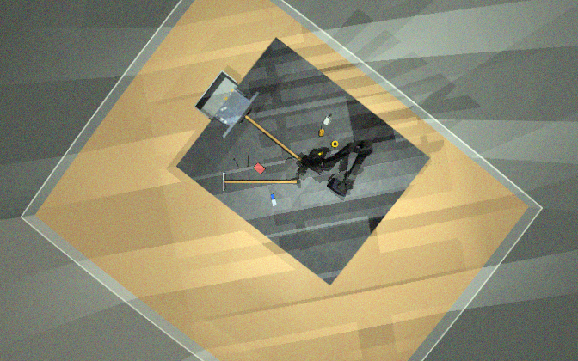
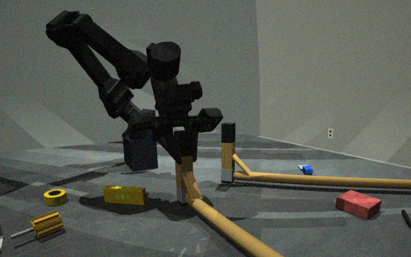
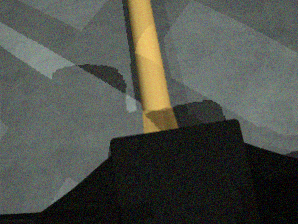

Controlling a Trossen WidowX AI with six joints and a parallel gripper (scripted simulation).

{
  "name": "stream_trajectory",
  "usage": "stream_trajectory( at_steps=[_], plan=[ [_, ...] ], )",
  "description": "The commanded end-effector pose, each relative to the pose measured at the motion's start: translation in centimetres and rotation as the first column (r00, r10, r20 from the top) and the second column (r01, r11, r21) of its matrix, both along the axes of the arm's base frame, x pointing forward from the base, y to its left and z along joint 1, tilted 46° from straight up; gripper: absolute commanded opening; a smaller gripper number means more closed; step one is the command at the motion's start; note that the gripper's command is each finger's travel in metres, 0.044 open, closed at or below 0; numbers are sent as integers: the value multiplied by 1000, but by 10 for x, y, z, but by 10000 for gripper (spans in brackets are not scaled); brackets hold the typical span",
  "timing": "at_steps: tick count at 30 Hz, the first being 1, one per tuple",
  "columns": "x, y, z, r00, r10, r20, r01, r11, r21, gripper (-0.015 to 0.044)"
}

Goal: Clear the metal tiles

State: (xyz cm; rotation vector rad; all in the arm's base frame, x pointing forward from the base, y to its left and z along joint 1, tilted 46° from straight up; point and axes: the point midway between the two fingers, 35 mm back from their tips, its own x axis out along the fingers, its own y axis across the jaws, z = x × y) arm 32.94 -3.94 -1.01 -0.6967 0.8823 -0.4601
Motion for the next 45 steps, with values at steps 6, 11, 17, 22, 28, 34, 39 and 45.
stream_trajectory(
  at_steps=[6, 11, 17, 22, 28, 34, 39, 45],
  plan=[
    [0, 12, -9, 1000, 11, 3, -11, 1000, 4, 0],
    [-1, 17, -13, 1000, 12, 4, -12, 1000, 3, 0],
    [-2, 23, -19, 1000, 12, 5, -12, 1000, 2, 0],
    [-3, 27, -24, 1000, 13, 6, -13, 1000, 0, 0],
    [-5, 33, -29, 1000, 14, 8, -14, 1000, -2, 0],
    [-5, 36, -32, 1000, 14, 6, -14, 1000, -1, 0],
    [-2, 37, -33, 1000, 14, 4, -14, 1000, -1, 0],
    [7, 37, -34, 1000, 15, 4, -15, 1000, 0, 0]
  ],
)
